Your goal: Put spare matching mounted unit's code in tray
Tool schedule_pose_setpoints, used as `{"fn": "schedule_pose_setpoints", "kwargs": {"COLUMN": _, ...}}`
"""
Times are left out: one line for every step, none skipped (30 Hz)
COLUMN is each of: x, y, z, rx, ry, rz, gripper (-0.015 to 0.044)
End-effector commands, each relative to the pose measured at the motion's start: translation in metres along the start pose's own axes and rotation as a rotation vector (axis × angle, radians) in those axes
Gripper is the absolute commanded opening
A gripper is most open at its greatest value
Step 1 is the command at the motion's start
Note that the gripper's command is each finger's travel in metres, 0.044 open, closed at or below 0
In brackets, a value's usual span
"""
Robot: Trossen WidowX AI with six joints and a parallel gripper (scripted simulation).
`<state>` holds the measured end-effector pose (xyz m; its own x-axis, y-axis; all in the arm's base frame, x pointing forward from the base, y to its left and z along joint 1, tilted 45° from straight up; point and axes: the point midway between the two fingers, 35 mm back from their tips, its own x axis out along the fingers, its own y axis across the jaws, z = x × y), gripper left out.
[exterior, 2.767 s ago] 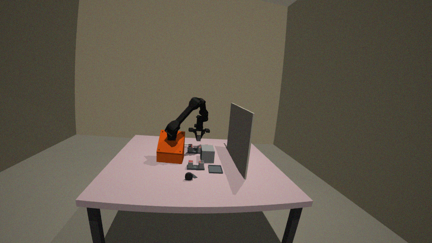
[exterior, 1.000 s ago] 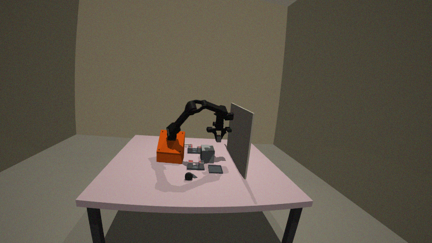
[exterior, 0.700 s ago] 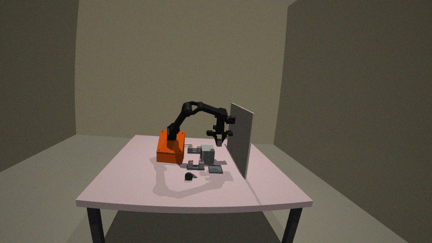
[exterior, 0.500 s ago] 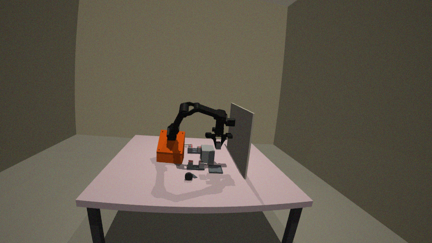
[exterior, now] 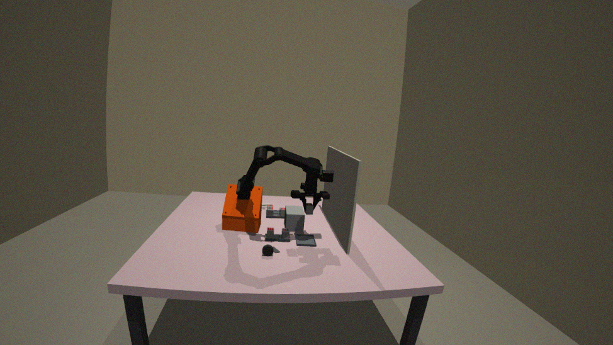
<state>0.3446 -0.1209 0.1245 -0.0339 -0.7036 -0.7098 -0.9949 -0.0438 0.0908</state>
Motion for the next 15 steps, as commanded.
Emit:
{"fn": "schedule_pose_setpoints", "kwargs": {"x": 0.005, "y": 0.0, "z": 0.001, "rx": -0.008, "ry": 0.002, "rz": 0.001, "gripper": 0.0}}
{"fn": "schedule_pose_setpoints", "kwargs": {"x": 0.006, "y": -0.001, "z": 0.001, "rx": -0.008, "ry": 0.001, "rz": 0.001, "gripper": 0.0}}
{"fn": "schedule_pose_setpoints", "kwargs": {"x": 0.007, "y": -0.001, "z": 0.001, "rx": -0.008, "ry": 0.001, "rz": 0.001, "gripper": 0.0}}
{"fn": "schedule_pose_setpoints", "kwargs": {"x": 0.009, "y": -0.001, "z": 0.001, "rx": -0.008, "ry": 0.001, "rz": 0.001, "gripper": 0.0}}
{"fn": "schedule_pose_setpoints", "kwargs": {"x": 0.01, "y": -0.001, "z": 0.001, "rx": -0.008, "ry": 0.001, "rz": 0.001, "gripper": 0.0}}
{"fn": "schedule_pose_setpoints", "kwargs": {"x": 0.011, "y": -0.001, "z": 0.001, "rx": -0.008, "ry": 0.001, "rz": 0.001, "gripper": 0.0}}
{"fn": "schedule_pose_setpoints", "kwargs": {"x": 0.012, "y": -0.001, "z": 0.001, "rx": -0.008, "ry": 0.0, "rz": 0.001, "gripper": 0.0}}
{"fn": "schedule_pose_setpoints", "kwargs": {"x": 0.013, "y": -0.002, "z": 0.001, "rx": -0.008, "ry": 0.0, "rz": 0.001, "gripper": 0.0}}
{"fn": "schedule_pose_setpoints", "kwargs": {"x": 0.014, "y": -0.002, "z": 0.001, "rx": -0.008, "ry": 0.0, "rz": 0.001, "gripper": 0.0}}
{"fn": "schedule_pose_setpoints", "kwargs": {"x": 0.015, "y": -0.002, "z": 0.001, "rx": -0.008, "ry": 0.0, "rz": 0.001, "gripper": 0.0}}
{"fn": "schedule_pose_setpoints", "kwargs": {"x": 0.016, "y": -0.002, "z": 0.002, "rx": -0.008, "ry": 0.0, "rz": 0.001, "gripper": 0.0}}
{"fn": "schedule_pose_setpoints", "kwargs": {"x": 0.017, "y": -0.002, "z": 0.002, "rx": -0.008, "ry": -0.001, "rz": 0.001, "gripper": 0.0}}
{"fn": "schedule_pose_setpoints", "kwargs": {"x": 0.018, "y": -0.003, "z": 0.002, "rx": -0.008, "ry": -0.001, "rz": 0.001, "gripper": 0.0}}
{"fn": "schedule_pose_setpoints", "kwargs": {"x": 0.019, "y": -0.003, "z": 0.002, "rx": -0.008, "ry": -0.001, "rz": 0.001, "gripper": 0.0}}
{"fn": "schedule_pose_setpoints", "kwargs": {"x": 0.02, "y": -0.003, "z": 0.002, "rx": -0.008, "ry": -0.001, "rz": 0.001, "gripper": 0.0}}
